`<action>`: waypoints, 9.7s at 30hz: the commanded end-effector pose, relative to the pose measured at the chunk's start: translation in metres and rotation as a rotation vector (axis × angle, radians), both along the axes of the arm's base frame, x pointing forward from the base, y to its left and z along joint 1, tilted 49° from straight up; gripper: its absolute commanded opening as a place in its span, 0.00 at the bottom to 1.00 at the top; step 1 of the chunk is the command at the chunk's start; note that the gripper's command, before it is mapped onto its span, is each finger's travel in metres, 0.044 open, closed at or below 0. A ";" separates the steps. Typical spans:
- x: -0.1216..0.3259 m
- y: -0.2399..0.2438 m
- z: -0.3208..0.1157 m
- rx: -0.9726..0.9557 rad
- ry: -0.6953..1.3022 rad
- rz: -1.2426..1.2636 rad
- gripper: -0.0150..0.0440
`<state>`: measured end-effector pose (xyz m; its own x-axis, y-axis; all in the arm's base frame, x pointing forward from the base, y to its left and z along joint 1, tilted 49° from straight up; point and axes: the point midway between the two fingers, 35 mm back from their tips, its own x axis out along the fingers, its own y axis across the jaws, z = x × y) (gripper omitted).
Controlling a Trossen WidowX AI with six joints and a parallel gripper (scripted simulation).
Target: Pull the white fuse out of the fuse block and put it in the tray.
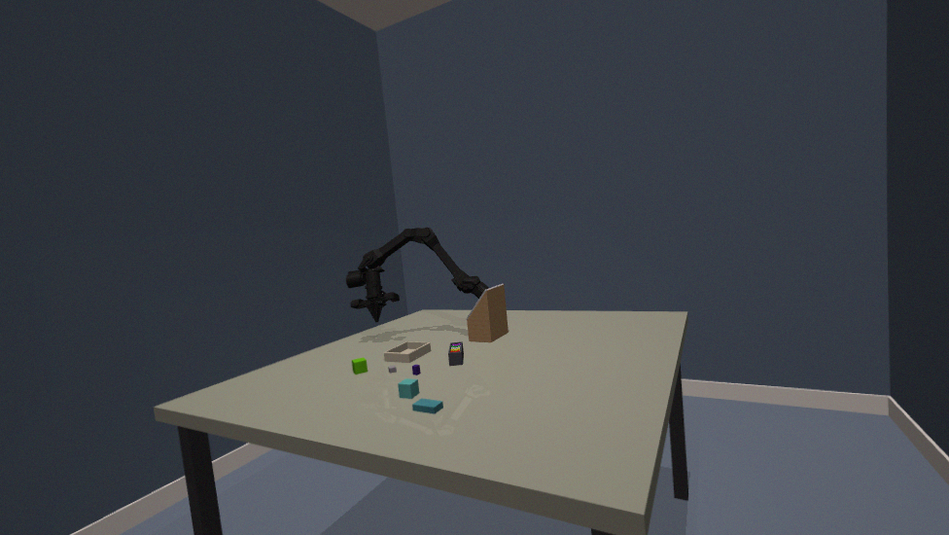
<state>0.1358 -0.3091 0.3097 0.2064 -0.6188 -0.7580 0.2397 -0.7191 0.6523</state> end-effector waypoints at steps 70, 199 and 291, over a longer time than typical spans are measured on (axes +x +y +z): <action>0.160 0.255 -0.356 -0.238 1.375 1.123 0.38; 0.158 0.232 -0.375 -0.239 1.377 1.122 0.38; 0.161 0.258 -0.354 -0.238 1.374 1.123 0.25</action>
<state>0.2970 -0.0528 -0.0453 -0.0738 -0.7538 -0.6529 0.9031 0.2272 -0.3643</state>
